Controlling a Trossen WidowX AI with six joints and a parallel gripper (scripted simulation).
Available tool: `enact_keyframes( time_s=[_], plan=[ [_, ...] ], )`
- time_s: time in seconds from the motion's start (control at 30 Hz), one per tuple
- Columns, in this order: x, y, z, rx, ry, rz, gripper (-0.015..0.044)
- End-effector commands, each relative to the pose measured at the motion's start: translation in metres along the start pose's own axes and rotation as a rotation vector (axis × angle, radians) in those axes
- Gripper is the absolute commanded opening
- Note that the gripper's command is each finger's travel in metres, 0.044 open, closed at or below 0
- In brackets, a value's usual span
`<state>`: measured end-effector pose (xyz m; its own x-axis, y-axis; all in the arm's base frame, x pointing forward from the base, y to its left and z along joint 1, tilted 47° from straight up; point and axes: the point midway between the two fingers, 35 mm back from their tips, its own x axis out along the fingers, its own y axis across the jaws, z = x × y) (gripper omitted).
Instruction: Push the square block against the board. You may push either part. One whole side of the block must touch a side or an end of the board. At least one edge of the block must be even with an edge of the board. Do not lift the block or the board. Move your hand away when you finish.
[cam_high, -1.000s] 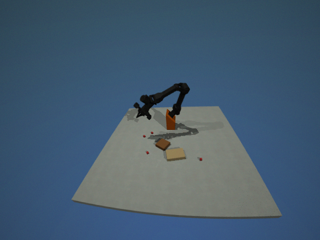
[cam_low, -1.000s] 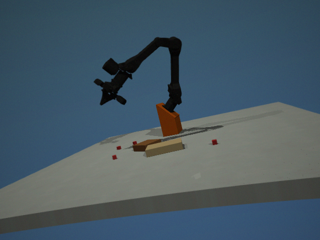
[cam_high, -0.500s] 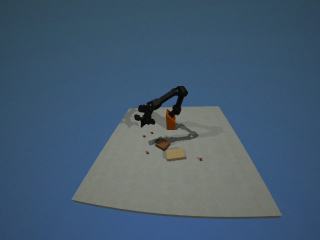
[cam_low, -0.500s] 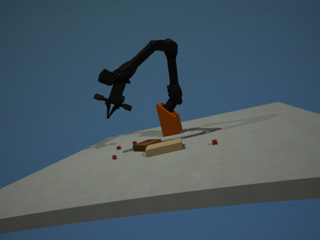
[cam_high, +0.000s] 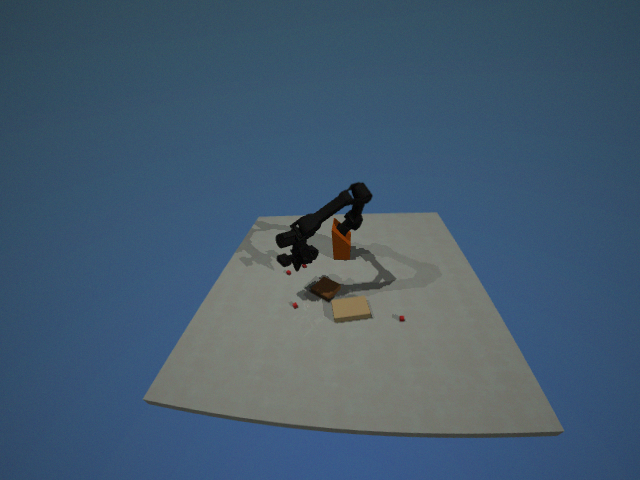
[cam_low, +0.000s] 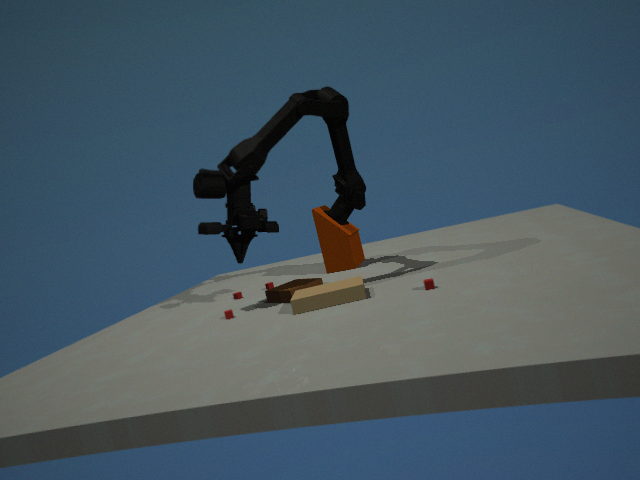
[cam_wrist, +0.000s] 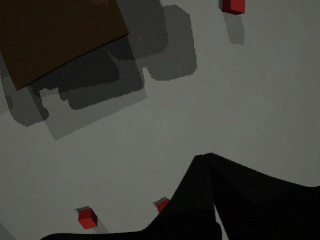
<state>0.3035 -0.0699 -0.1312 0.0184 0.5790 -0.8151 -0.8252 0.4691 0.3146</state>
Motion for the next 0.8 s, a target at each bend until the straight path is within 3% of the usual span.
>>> enact_keyframes(
  time_s=[0.0, 0.37, 0.5, 0.77],
  plan=[
    [0.015, 0.01, 0.017, -0.087, -0.043, 0.089, 0.0],
    [0.037, 0.027, 0.038, -0.191, -0.107, 0.203, 0.0],
    [0.084, 0.036, 0.044, -0.19, -0.11, 0.204, 0.0],
    [0.086, 0.037, 0.046, -0.189, -0.11, 0.204, 0.0]
  ],
)
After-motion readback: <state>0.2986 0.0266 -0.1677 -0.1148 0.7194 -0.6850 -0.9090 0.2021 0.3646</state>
